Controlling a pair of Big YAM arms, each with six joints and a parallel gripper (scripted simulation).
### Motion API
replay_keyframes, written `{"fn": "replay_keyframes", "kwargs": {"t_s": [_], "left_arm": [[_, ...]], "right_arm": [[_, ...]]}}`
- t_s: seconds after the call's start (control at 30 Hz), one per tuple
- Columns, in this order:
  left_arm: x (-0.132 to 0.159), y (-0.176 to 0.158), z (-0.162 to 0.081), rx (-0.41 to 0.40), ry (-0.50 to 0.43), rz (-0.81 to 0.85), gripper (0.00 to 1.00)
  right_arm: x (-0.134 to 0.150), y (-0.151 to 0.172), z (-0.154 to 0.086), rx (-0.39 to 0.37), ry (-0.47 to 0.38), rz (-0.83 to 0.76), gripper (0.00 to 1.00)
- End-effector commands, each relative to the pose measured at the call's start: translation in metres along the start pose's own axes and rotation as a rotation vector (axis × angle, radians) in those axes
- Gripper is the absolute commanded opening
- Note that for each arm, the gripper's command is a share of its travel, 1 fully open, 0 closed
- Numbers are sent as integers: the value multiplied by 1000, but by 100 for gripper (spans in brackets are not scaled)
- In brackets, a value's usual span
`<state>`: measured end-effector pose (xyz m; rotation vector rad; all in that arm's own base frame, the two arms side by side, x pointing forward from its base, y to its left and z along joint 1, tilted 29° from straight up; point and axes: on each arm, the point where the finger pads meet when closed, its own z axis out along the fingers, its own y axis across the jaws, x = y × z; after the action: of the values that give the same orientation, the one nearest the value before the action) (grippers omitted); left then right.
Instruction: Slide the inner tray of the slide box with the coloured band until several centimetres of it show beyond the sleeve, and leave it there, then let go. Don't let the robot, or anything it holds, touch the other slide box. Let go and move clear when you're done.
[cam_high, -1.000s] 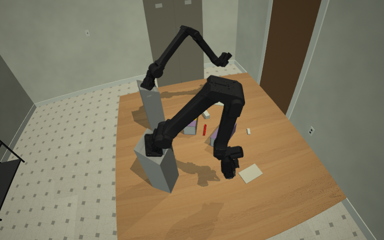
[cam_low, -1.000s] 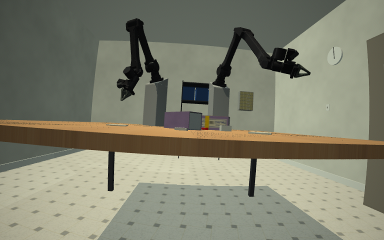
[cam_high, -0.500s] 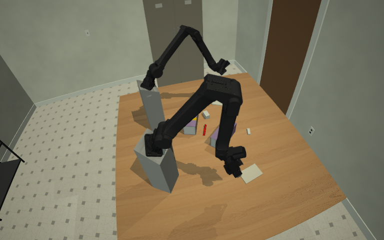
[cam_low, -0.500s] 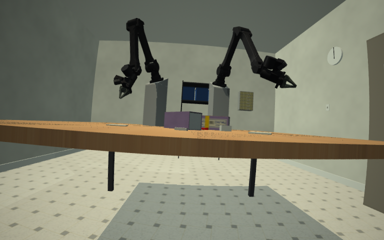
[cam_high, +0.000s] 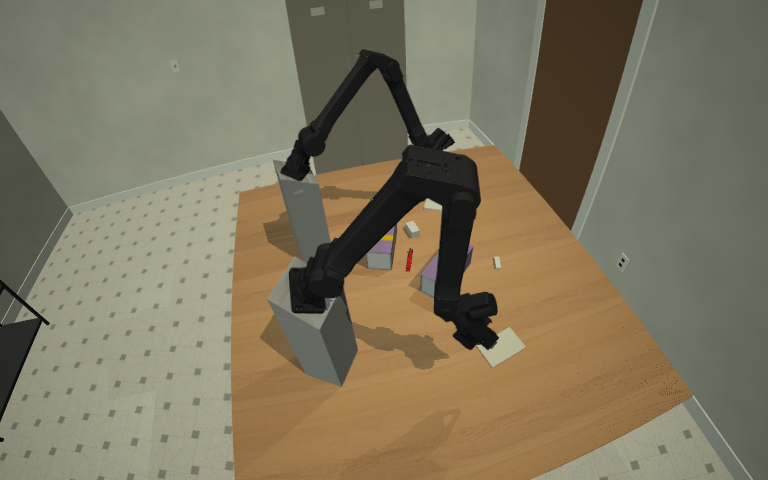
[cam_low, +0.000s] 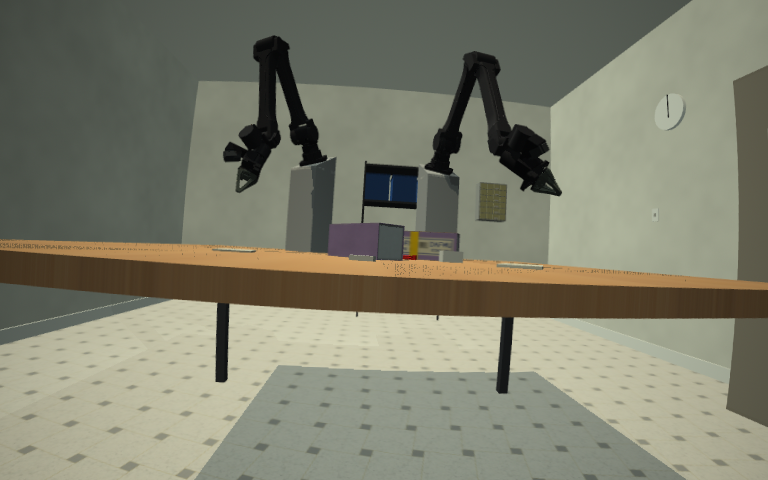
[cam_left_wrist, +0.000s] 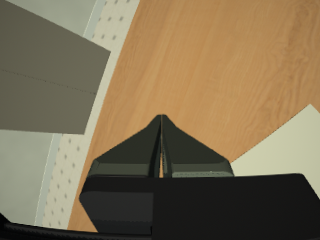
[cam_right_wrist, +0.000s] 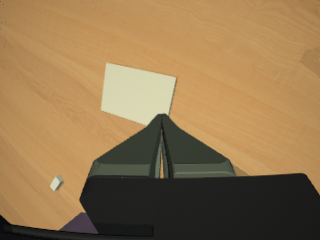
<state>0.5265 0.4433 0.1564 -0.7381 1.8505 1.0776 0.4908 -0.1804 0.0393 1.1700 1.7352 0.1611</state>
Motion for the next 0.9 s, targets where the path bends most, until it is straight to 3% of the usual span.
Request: {"fn": "replay_keyframes", "kwargs": {"t_s": [0.0,0.17,0.2,0.33,0.43,0.53,0.67,0.77,0.87], "left_arm": [[-6,-10,-24,49,-1,-14,0],[12,-23,-33,96,25,1,0],[14,-22,-33,103,29,-2,0],[45,-43,-51,175,77,32,0],[85,-62,-59,228,140,68,0],[83,-64,-76,268,140,61,0],[108,-75,-94,327,184,79,0],[111,-74,-94,333,191,75,0],[133,-83,-111,380,229,97,0]], "right_arm": [[-23,18,-1,-55,-42,-121,0],[-28,26,-1,-79,-47,-188,0],[-16,14,0,-58,-14,-215,0],[-33,34,-3,-110,-49,-298,0],[-36,38,-4,-128,-50,-367,0],[-35,39,-3,-144,-50,-437,0],[-43,49,-7,-173,-64,-528,0],[-31,39,-4,-160,-32,-553,0],[-48,57,-9,-201,-81,-616,0]]}}
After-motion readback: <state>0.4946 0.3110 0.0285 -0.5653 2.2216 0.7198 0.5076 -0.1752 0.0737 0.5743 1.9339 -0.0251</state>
